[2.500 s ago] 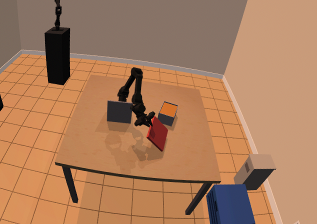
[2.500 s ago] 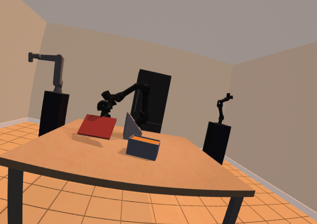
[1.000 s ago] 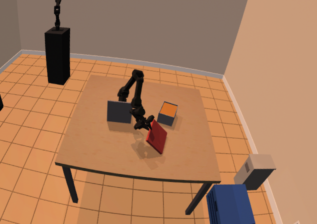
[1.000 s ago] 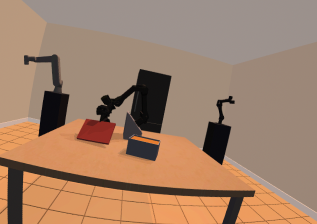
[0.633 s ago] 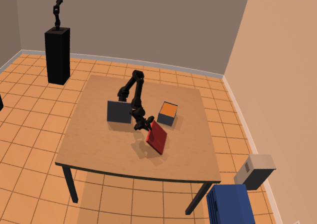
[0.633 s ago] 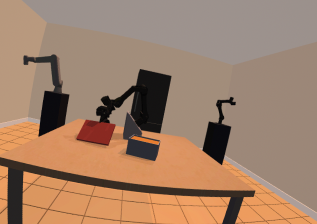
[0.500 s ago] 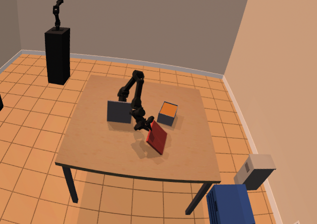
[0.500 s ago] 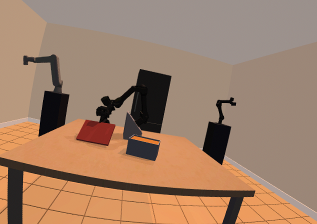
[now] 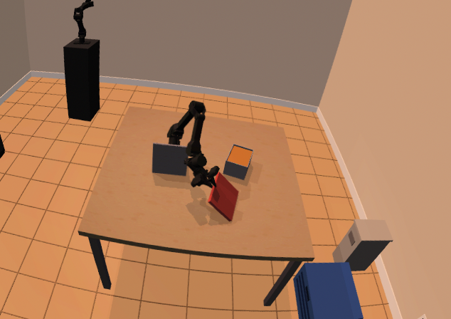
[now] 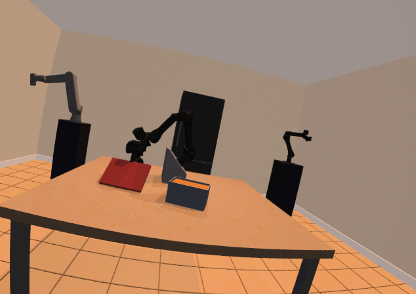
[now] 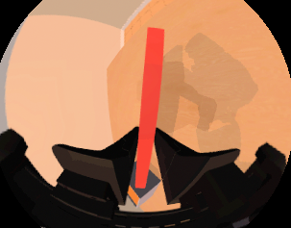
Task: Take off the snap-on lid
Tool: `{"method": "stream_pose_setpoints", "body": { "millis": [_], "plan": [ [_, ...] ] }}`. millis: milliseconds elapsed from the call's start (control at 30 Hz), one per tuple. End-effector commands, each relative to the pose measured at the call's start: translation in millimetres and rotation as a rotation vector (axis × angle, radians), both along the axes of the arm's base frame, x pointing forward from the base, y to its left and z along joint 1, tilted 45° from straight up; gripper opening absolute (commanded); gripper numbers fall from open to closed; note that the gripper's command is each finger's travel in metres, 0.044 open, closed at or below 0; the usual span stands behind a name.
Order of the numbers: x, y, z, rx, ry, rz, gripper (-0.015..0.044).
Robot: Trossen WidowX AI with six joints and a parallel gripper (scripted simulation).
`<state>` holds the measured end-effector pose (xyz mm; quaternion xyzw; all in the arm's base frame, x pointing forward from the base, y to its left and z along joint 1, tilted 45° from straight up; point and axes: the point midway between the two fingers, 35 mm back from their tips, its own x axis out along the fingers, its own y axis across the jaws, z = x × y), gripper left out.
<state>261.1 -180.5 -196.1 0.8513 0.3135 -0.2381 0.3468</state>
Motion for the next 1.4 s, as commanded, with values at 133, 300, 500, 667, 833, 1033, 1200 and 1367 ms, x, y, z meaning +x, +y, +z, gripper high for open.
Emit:
{"method": "stream_pose_setpoints", "body": {
  "millis": [133,300,500,667,833,1033,1200,1367],
  "plan": [
    [-3.1,9.4,-8.2,0.021,0.016,-0.003,0.0000],
    [-3.5,12.2,-11.1,0.021,0.016,-0.003,0.0000],
    [-4.0,15.6,-14.5,0.021,0.016,-0.003,0.0000],
    [-4.4,18.4,-17.4,0.021,0.016,-0.003,0.0000],
    [-4.8,21.2,-20.3,0.022,0.016,-0.003,0.0000],
    [-5.3,24.6,-23.7,0.022,0.016,-0.003,0.0000],
    [-5.7,27.4,-26.6,0.022,0.016,-0.003,0.0000],
    [-6.1,30.2,-29.5,0.022,0.016,-0.003,0.0000]
  ]
}}
